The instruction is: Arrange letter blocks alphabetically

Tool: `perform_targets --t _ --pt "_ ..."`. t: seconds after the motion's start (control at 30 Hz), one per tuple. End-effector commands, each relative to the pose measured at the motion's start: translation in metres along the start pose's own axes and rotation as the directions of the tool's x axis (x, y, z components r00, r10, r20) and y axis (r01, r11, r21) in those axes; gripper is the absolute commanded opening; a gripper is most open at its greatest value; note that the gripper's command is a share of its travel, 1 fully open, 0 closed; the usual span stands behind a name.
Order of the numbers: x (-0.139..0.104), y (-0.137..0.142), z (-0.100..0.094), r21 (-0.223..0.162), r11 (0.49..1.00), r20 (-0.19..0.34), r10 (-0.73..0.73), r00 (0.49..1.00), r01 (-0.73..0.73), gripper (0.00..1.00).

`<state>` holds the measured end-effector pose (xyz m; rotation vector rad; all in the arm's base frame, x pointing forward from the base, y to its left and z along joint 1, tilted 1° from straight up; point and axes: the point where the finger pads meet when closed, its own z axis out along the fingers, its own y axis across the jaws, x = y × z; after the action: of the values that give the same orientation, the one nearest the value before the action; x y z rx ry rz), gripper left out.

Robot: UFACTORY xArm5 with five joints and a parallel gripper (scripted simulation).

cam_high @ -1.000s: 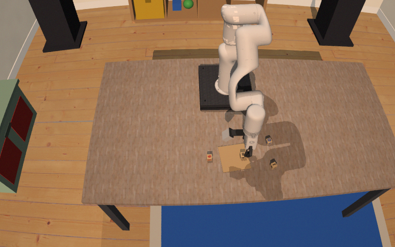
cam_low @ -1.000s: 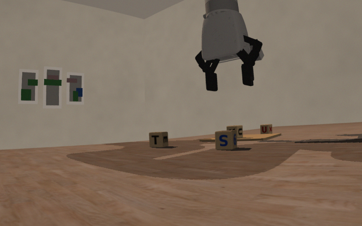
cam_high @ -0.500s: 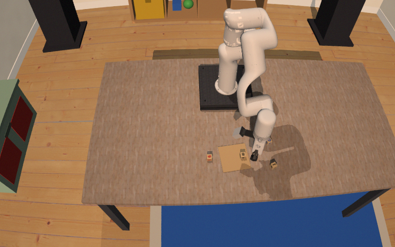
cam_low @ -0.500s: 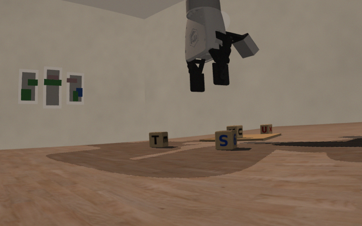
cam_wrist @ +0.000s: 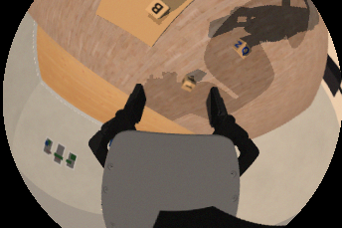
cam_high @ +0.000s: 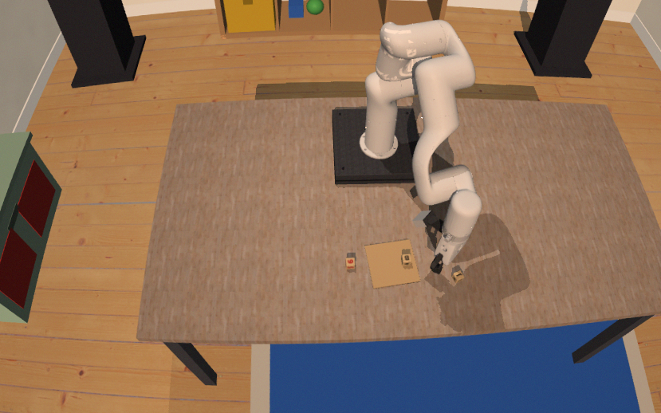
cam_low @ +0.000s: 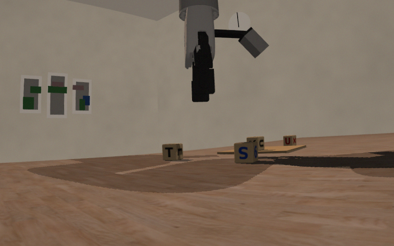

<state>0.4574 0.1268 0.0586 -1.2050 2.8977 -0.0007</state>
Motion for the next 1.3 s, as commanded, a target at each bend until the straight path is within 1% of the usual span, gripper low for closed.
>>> perform_targets --t 0.0,0.17,0.37,0.47,0.63,0.67,1.27 --pt "-0.016 0.006 0.001 -0.001 0.992 -0.002 0.125 0.992 -0.125 1.0" --pt "-0.031 0.014 0.003 -0.001 0.97 -0.002 0.245 0.97 -0.245 1.0" --pt "-0.048 0.024 0.006 0.0 0.924 -0.003 0.383 0.924 -0.383 1.0" --pt "-0.052 0.027 0.007 0.0 0.91 -0.003 0.414 0.91 -0.414 1.0" --pt "-0.053 0.027 0.007 0.0 0.907 -0.003 0.421 0.907 -0.421 1.0" --pt "-0.053 0.027 0.007 0.0 0.907 -0.003 0.421 0.907 -0.421 0.63" --pt "-0.053 0.027 0.007 0.0 0.907 -0.003 0.421 0.907 -0.421 0.63"
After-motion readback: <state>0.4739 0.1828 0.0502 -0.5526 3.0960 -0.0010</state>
